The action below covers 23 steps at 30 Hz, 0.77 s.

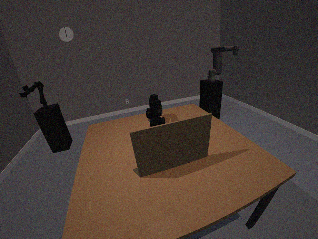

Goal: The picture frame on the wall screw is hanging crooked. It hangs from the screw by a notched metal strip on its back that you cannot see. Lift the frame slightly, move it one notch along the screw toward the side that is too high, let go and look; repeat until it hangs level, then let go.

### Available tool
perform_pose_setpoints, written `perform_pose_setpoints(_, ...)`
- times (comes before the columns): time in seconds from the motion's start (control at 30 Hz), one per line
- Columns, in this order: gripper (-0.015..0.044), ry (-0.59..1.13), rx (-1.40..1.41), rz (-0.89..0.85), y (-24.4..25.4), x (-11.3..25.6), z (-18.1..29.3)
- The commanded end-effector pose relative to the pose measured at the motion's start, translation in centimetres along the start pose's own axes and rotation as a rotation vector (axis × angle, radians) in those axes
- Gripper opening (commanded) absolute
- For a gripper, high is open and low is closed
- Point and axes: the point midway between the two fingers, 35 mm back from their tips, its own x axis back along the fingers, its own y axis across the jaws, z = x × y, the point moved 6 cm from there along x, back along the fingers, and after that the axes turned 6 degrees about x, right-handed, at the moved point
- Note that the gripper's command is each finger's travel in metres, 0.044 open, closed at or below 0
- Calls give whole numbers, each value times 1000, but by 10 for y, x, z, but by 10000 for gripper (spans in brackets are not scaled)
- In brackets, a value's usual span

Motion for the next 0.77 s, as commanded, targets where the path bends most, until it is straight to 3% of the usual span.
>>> perform_pose_setpoints(0.0,260,6,-10,-6,6,24,2)
perform_pose_setpoints(0.73,260,6,-10,-6,6,24,2)
